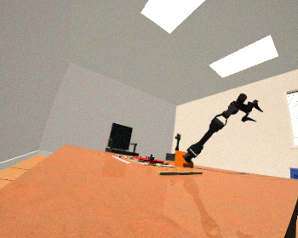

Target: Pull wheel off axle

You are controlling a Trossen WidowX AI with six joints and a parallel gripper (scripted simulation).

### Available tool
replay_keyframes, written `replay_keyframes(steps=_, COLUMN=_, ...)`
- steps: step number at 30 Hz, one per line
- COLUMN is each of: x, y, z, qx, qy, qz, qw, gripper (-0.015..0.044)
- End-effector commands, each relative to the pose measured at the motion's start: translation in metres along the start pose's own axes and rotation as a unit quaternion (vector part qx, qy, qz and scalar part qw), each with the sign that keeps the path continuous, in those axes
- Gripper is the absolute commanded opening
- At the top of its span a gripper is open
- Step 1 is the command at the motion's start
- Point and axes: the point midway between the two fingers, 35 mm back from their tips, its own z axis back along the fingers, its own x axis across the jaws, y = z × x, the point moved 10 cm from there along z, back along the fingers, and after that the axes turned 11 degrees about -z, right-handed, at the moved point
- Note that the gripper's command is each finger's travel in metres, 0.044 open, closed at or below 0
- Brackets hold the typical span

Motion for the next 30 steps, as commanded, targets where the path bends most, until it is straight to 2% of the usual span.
replay_keyframes(steps=1, x=0.0, y=0.0, z=0.0, qx=0.001, qy=0.0, qz=0.001, qw=1.0, gripper=0.0374)
replay_keyframes(steps=4, x=-0.001, y=0.006, z=0.004, qx=0.018, qy=-0.006, qz=0.01, qw=1.0, gripper=0.03)
replay_keyframes(steps=19, x=-0.016, y=0.052, z=0.064, qx=0.211, qy=-0.073, qz=0.107, qw=0.969, gripper=0.03)
replay_keyframes(steps=30, x=-0.035, y=0.082, z=0.126, qx=0.365, qy=-0.121, qz=0.17, qw=0.907, gripper=0.03)
